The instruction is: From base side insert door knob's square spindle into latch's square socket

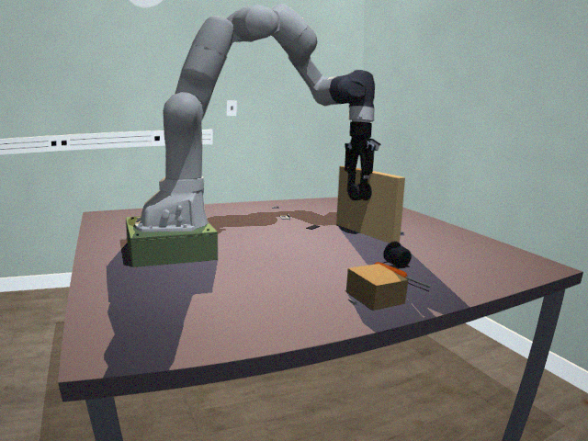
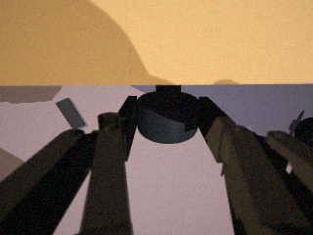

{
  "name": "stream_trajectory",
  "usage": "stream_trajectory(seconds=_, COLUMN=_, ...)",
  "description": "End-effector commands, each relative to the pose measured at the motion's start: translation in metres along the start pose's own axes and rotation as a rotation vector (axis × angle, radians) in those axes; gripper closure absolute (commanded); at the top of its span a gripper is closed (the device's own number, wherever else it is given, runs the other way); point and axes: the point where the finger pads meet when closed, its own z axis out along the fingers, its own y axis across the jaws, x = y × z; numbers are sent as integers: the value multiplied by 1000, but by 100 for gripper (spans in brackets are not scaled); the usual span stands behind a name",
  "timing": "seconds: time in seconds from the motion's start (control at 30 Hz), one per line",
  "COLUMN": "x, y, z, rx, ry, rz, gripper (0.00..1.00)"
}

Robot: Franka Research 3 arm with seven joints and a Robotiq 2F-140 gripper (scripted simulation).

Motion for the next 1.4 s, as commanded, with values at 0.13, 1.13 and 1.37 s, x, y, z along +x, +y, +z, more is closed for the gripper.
stream_trajectory(seconds=0.13, x=2, y=0, z=-2, rx=-3, ry=3, rz=2, gripper=58)
stream_trajectory(seconds=1.13, x=4, y=0, z=-2, rx=-3, ry=3, rz=2, gripper=58)
stream_trajectory(seconds=1.37, x=4, y=0, z=-2, rx=-3, ry=3, rz=2, gripper=43)
